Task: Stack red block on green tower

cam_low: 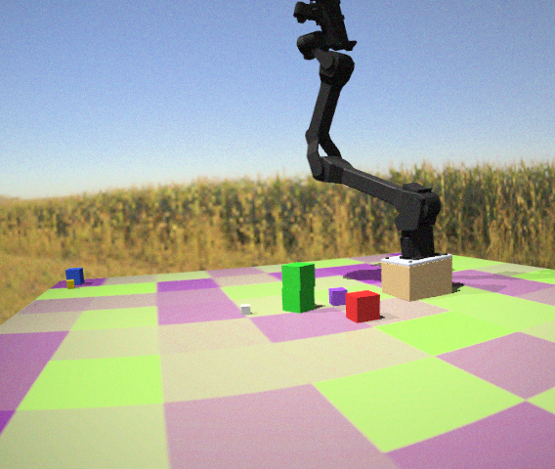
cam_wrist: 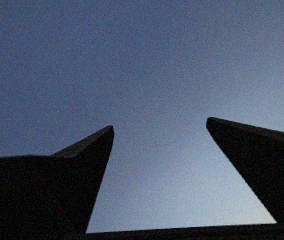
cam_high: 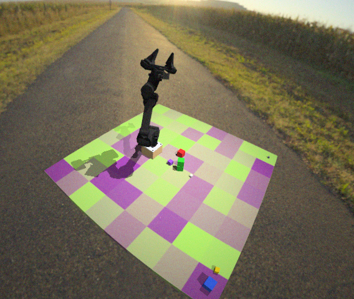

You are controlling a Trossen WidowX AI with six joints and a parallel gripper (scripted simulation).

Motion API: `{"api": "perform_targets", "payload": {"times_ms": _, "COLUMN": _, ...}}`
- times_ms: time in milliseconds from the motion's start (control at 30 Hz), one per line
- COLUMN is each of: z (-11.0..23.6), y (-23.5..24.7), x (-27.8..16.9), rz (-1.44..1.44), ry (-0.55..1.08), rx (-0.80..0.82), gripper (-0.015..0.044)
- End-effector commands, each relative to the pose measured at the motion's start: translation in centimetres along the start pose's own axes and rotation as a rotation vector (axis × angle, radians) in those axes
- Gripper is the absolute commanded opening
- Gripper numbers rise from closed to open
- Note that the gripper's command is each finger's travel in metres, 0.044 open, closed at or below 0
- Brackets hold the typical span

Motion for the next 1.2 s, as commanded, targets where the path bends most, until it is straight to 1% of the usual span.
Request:
{"api": "perform_targets", "payload": {"times_ms": 0, "z": -0.4, "y": -3.0, "x": -3.3, "rz": 0.135, "ry": 0.090, "rx": -0.116, "gripper": 0.0440}}
{"api": "perform_targets", "payload": {"times_ms": 133, "z": -0.4, "y": -7.0, "x": -6.4, "rz": 0.281, "ry": 0.180, "rx": -0.263, "gripper": 0.0440}}
{"api": "perform_targets", "payload": {"times_ms": 267, "z": -0.1, "y": -11.2, "x": -8.4, "rz": 0.424, "ry": 0.253, "rx": -0.419, "gripper": 0.0440}}
{"api": "perform_targets", "payload": {"times_ms": 400, "z": 0.7, "y": -15.7, "x": -9.5, "rz": 0.556, "ry": 0.314, "rx": -0.584, "gripper": 0.0440}}
{"api": "perform_targets", "payload": {"times_ms": 533, "z": 1.8, "y": -20.2, "x": -9.5, "rz": 0.673, "ry": 0.366, "rx": -0.765, "gripper": 0.0440}}
{"api": "perform_targets", "payload": {"times_ms": 667, "z": 3.5, "y": -24.6, "x": -8.8, "rz": 0.769, "ry": 0.408, "rx": -0.967, "gripper": 0.0440}}
{"api": "perform_targets", "payload": {"times_ms": 833, "z": 6.3, "y": -29.4, "x": -6.6, "rz": 0.859, "ry": 0.441, "rx": -1.236, "gripper": 0.0440}}
{"api": "perform_targets", "payload": {"times_ms": 1000, "z": 9.5, "y": -32.9, "x": -3.7, "rz": 0.916, "ry": 0.451, "rx": -1.502, "gripper": 0.0440}}
{"api": "perform_targets", "payload": {"times_ms": 1167, "z": 13.1, "y": -35.1, "x": -0.4, "rz": 0.929, "ry": 0.440, "rx": -1.777, "gripper": 0.0440}}
Point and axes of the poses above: the point midway between the two fingers, 35 mm back from their tips, its own z axis back along the fingers, its own y axis across the jaws, x = y × z, the point moved 10 cm from there along z, back along the fingers, and after that the axes turned 6 degrees about -z, right-handed, at the moved point
